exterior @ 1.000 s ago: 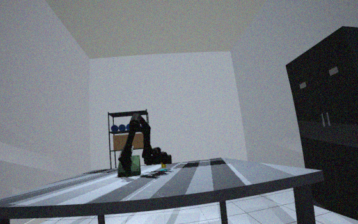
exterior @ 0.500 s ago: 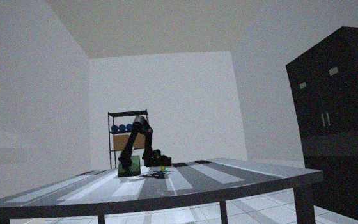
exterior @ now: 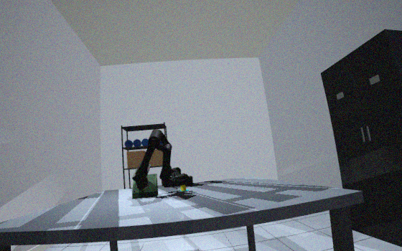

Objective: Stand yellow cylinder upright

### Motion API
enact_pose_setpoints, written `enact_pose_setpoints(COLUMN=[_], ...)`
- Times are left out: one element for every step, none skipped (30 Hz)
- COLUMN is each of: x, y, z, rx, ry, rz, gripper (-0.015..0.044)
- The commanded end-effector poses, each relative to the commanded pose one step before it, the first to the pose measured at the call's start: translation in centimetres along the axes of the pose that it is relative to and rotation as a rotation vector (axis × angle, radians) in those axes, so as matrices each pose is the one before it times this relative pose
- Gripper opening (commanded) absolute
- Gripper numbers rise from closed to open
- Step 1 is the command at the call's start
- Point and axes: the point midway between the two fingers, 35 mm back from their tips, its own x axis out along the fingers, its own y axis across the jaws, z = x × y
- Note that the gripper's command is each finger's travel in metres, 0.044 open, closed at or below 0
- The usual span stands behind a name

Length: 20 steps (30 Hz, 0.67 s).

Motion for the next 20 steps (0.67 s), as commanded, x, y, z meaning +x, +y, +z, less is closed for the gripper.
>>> enact_pose_setpoints(x=[0.002, -0.012, -0.018, -0.021, -0.024, -0.027, -0.031, -0.034, -0.038, -0.042, -0.045, -0.049, -0.053, -0.056, -0.06, -0.064, -0.068, -0.059, -0.036, -0.012], y=[-0.194, -0.082, -0.089, -0.078, -0.066, -0.055, -0.043, -0.032, -0.02, -0.008, 0.004, 0.015, 0.027, 0.039, 0.051, 0.063, 0.074, 0.07, 0.046, 0.016], z=[0.369, 0.388, 0.474, 0.48, 0.485, 0.49, 0.494, 0.498, 0.501, 0.504, 0.506, 0.508, 0.509, 0.51, 0.511, 0.511, 0.51, 0.422, 0.253, 0.084], rx=[-0.0084, -0.0009, -0.0011, -0.001, -0.0009, -0.0008, -0.0007, -0.0006, -0.0005, -0.0004, -0.0003, -0.0002, -0.0001, 0.0, 0.0002, 0.0003, 0.0004, 0.0005, 0.0003, 0.0001], ry=[-0.00357, 0.00115, 0.00116, 0.00091, 0.00064, 0.00037, 0.00009, -0.00019, -0.00048, -0.00078, -0.00108, -0.00138, -0.00169, -0.00201, -0.00232, -0.00264, -0.00296, -0.0027, -0.00172, -0.00059], rz=[-0.0018, 0.00106, 0.00107, 0.00085, 0.00064, 0.00044, 0.00025, 0.00007, -0.0001, -0.00025, -0.00039, -0.00052, -0.00064, -0.00074, -0.00083, -0.00091, -0.00098, -0.00085, -0.00053, -0.00018], gripper=[0.04, 0.04, 0.04, 0.04, 0.04, 0.04, 0.04, 0.04, 0.04, 0.04, 0.04, 0.04, 0.04, 0.04, 0.04, 0.04, 0.04, 0.04, 0.04, 0.04])
